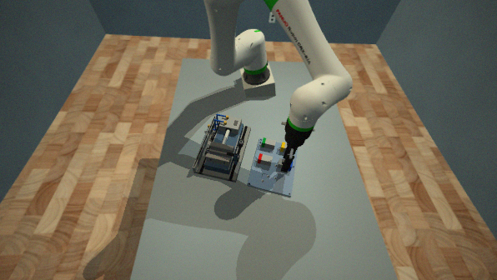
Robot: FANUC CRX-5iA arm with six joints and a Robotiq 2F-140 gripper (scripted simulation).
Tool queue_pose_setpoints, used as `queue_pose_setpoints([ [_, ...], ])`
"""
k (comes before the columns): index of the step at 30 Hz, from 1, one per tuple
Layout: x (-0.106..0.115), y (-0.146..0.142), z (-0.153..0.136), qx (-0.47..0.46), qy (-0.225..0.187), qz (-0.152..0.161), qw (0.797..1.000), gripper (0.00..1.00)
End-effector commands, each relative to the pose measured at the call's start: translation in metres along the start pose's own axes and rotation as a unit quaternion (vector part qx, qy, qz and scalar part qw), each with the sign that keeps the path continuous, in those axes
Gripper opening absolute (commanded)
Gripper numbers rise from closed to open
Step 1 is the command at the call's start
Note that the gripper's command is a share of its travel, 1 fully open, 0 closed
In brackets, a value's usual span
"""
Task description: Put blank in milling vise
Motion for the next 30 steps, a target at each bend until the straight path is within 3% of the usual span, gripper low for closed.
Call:
queue_pose_setpoints([
  [1, -0.0012, 0.0007, 0.0004, 0.000, 0.000, -0.001, 1.000, 0.46],
  [30, 0.0028, 0.0006, 0.0004, 0.000, 0.000, -0.001, 1.000, 0.46],
])
Point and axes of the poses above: the point where the finger pads meet when closed, its own x axis back along the fingers, its own y axis across the jaws, z = x × y, the point moved 2 cm from there along x, back along the fingers, and after that the axes turned 2 degrees about x, right-handed, at the moved point
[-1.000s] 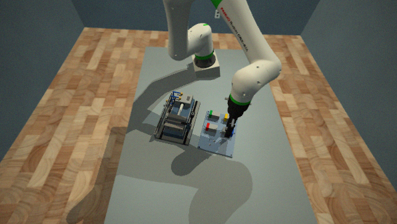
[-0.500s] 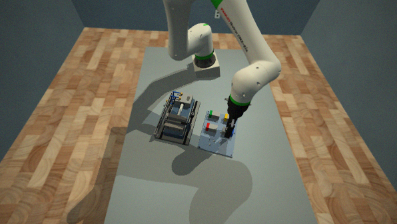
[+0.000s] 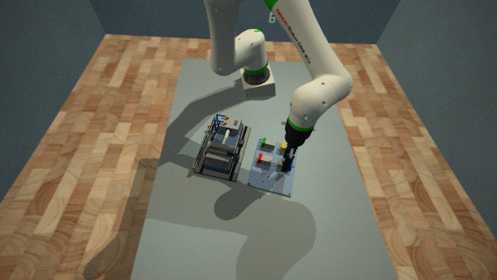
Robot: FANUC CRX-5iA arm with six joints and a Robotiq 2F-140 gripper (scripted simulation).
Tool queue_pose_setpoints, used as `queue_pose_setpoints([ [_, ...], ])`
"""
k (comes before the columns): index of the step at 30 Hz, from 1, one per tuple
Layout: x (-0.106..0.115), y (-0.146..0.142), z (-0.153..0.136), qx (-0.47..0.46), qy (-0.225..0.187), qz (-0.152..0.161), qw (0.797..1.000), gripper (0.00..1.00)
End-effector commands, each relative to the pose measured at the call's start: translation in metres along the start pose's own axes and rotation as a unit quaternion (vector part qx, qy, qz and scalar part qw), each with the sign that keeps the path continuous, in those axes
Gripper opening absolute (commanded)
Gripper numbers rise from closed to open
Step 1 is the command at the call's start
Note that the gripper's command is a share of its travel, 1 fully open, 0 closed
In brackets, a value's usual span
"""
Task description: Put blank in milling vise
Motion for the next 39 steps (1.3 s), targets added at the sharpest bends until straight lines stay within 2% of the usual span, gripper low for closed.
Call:
queue_pose_setpoints([
  [1, 0.0016, 0.0006, 0.0003, 0.000, 0.000, -0.001, 1.000, 0.46],
  [39, 0.0042, 0.0005, 0.0003, 0.000, 0.000, -0.001, 1.000, 0.46],
])
Point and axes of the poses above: the point where the finger pads meet when closed, its own x axis back along the fingers, its own y axis across the jaws, z = x × y, the point moved 2 cm from there along x, back along the fingers, and after that the axes turned 2 degrees about x, right-handed, at the moved point
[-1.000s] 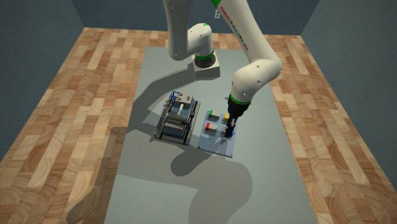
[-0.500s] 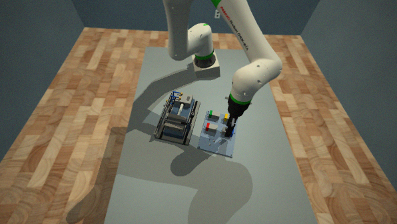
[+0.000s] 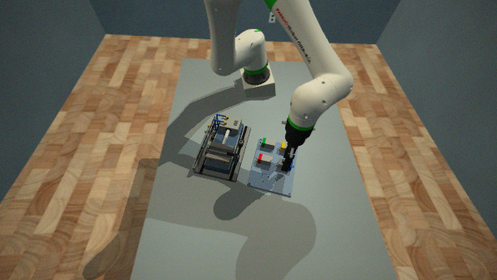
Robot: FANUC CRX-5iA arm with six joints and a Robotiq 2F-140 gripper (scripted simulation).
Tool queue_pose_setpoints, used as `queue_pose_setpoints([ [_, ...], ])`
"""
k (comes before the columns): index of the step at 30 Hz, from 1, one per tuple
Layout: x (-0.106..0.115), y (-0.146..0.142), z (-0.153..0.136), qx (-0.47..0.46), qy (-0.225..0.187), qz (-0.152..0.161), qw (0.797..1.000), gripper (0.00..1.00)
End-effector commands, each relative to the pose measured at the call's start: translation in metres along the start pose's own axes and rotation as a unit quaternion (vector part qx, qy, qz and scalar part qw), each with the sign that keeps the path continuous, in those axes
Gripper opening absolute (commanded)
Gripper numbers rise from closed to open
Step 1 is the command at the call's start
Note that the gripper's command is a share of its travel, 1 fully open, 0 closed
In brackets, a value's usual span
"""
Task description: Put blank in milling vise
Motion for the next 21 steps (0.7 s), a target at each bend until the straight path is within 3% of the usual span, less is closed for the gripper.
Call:
queue_pose_setpoints([
  [1, 0.0005, 0.0006, 0.0003, 0.000, 0.000, -0.001, 1.000, 0.46],
  [7, 0.0000, 0.0006, 0.0003, 0.000, 0.000, -0.001, 1.000, 0.46],
  [8, 0.0000, 0.0006, 0.0003, 0.000, 0.000, -0.001, 1.000, 0.10],
  [21, 0.0000, 0.0006, 0.0003, 0.000, 0.000, -0.001, 1.000, 0.10],
])
Point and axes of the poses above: the point where the finger pads meet when closed, its own x axis back along the fingers, its own y axis across the jaws, z = x × y, the point moved 2 cm from there along x, back along the fingers, and after that the axes turned 2 degrees about x, right-handed, at the moved point
